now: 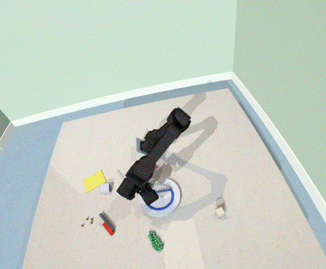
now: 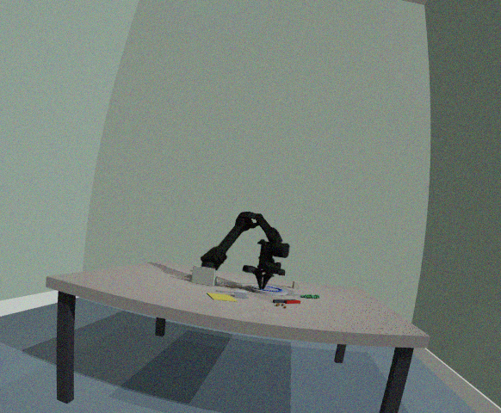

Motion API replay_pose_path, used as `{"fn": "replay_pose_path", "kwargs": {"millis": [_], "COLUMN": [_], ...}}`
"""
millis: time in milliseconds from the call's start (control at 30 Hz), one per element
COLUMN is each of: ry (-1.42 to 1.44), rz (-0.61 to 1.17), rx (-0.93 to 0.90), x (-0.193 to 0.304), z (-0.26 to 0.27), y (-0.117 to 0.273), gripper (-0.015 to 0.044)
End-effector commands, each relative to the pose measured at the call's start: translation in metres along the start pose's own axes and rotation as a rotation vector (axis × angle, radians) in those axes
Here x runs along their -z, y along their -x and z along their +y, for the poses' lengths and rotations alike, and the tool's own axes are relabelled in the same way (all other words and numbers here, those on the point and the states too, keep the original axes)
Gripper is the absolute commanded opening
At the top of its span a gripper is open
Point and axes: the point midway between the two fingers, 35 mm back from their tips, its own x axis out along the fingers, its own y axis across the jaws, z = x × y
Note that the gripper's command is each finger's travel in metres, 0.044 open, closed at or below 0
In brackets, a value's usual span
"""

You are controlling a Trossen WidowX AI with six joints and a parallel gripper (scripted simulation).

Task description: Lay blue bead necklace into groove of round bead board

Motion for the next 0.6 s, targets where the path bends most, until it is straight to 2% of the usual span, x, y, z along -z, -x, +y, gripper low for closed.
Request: {"fn": "replay_pose_path", "kwargs": {"millis": [0,567], "ry": [0.001,-0.007], "rz": [0.002,0.009], "rx": [-0.002,-0.004], "x": [0.0003,0.0015], "z": [0.0005,-0.0009], "y": [0.0000,0.0091], "gripper": [0.0000,0.0000]}}
